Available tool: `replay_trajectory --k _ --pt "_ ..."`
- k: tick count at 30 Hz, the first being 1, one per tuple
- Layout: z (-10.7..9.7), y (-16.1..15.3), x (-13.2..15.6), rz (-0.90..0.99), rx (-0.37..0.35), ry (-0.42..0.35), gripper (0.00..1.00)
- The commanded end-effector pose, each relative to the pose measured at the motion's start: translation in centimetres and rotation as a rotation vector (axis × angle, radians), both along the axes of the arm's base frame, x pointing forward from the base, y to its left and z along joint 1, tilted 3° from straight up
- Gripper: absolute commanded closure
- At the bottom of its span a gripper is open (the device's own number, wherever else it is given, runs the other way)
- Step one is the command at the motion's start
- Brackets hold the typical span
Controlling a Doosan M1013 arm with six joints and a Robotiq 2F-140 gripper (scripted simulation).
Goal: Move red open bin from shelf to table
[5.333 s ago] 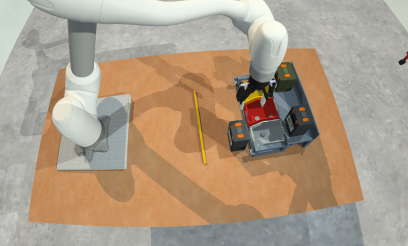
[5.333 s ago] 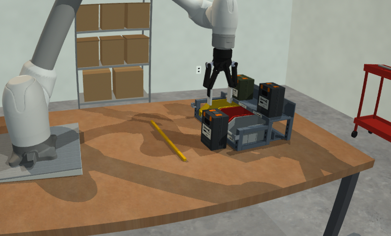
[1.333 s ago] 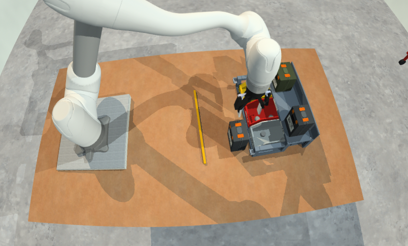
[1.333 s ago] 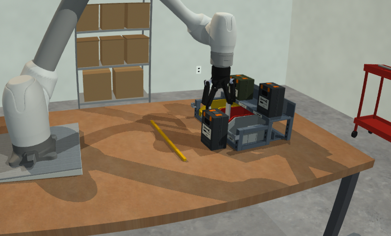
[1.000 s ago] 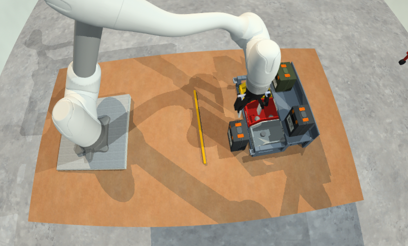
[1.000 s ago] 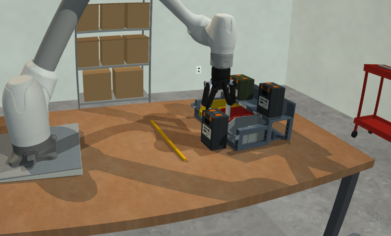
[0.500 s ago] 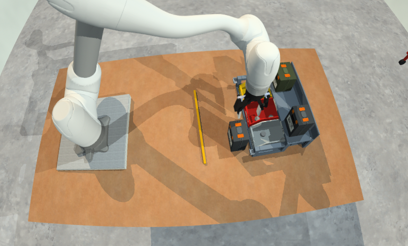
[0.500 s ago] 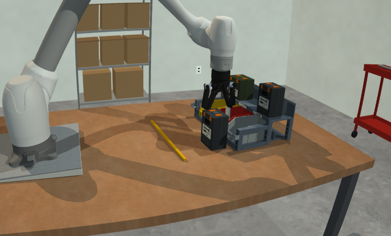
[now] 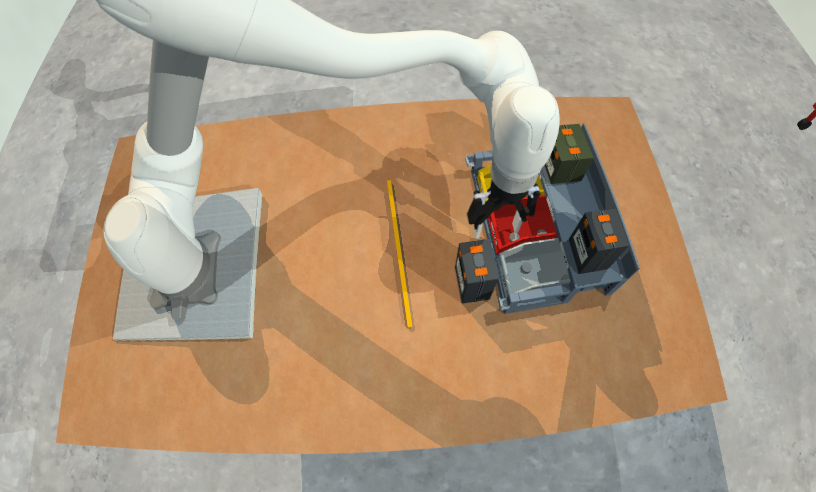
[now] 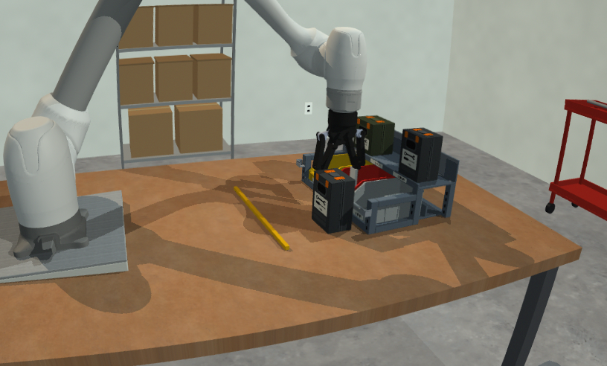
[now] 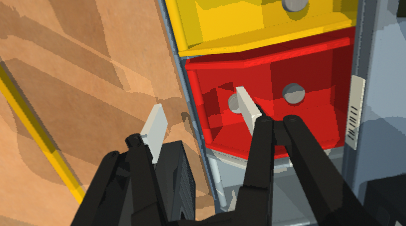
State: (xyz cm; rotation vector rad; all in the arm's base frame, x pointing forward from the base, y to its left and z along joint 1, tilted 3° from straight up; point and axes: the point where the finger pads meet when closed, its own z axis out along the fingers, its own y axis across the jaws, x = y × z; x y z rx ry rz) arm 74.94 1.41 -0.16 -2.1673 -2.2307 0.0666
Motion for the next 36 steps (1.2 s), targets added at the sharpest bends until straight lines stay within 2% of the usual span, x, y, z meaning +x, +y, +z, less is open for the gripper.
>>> replay_trajectory --k 1,23,24,36 --pt "0.00 0.00 0.00 0.000 0.000 0.000 0.43" --pt "0.09 0.01 0.01 0.000 0.000 0.000 0.43" --pt "0.09 0.01 0.01 0.000 0.000 0.000 1.00" --pt "0.09 0.01 0.01 0.000 0.000 0.000 1.00"
